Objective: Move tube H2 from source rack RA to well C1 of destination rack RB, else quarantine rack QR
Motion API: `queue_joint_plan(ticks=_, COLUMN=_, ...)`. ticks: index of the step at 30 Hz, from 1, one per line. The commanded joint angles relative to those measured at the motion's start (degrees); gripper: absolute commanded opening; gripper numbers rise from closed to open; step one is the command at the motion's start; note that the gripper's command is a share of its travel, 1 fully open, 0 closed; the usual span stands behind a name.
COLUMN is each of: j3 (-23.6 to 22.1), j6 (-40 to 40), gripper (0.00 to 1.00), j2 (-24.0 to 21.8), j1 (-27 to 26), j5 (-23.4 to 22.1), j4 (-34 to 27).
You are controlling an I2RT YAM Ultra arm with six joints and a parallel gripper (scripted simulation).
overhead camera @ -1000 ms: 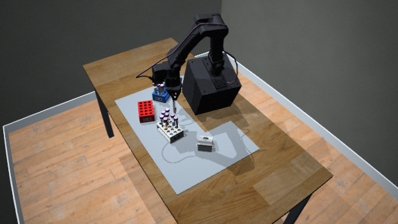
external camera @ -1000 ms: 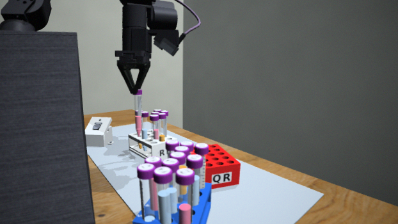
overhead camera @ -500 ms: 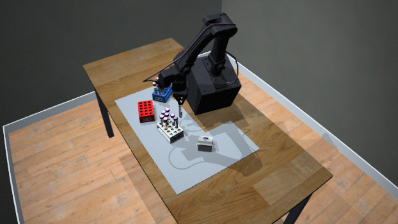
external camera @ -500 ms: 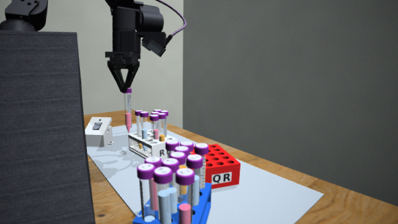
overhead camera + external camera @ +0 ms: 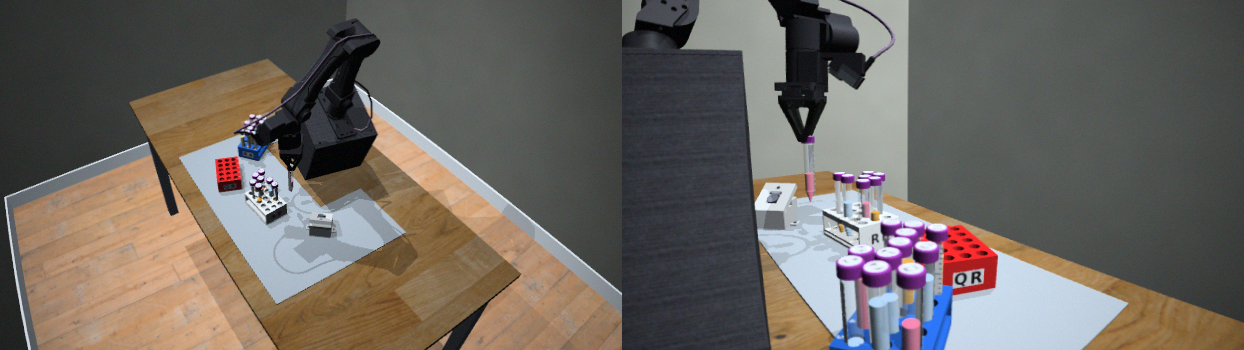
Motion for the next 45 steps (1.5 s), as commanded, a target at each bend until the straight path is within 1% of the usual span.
queue_joint_plan(ticks=1, j3=1.9, j6=2.8, gripper=0.0, j2=0.2, j1=0.2, j5=1.2, j4=-0.8)
queue_joint_plan(ticks=2, j3=1.9, j6=2.8, gripper=0.0, j2=0.2, j1=0.2, j5=1.2, j4=-0.8)
queue_joint_plan(ticks=3, j3=2.2, j6=2.9, gripper=0.0, j2=1.1, j1=-0.9, j5=1.3, j4=-0.9)
queue_joint_plan(ticks=17, j3=7.7, j6=2.3, gripper=0.0, j2=5.6, j1=-1.1, j5=1.3, j4=-2.1)
queue_joint_plan(ticks=19, j3=7.7, j6=2.3, gripper=0.0, j2=5.6, j1=-1.1, j5=1.3, j4=-2.1)
queue_joint_plan(ticks=20, j3=8.2, j6=2.3, gripper=0.0, j2=4.4, j1=-1.1, j5=1.3, j4=-2.1)
queue_joint_plan(ticks=21, j3=8.5, j6=2.2, gripper=0.0, j2=6.2, j1=-1.2, j5=1.3, j4=-2.3)
queue_joint_plan(ticks=34, j3=13.8, j6=1.6, gripper=0.0, j2=10.1, j1=-1.4, j5=1.3, j4=-3.7)
queue_joint_plan(ticks=36, j3=13.8, j6=1.6, gripper=0.0, j2=10.1, j1=-1.4, j5=1.3, j4=-3.7)
queue_joint_plan(ticks=37, j3=14.2, j6=1.7, gripper=0.0, j2=8.5, j1=-1.4, j5=1.3, j4=-3.8)
queue_joint_plan(ticks=38, j3=14.7, j6=1.6, gripper=0.0, j2=10.5, j1=-1.4, j5=1.3, j4=-3.9)
queue_joint_plan(ticks=45, j3=17.6, j6=1.5, gripper=0.0, j2=12.7, j1=-1.5, j5=1.3, j4=-4.8)
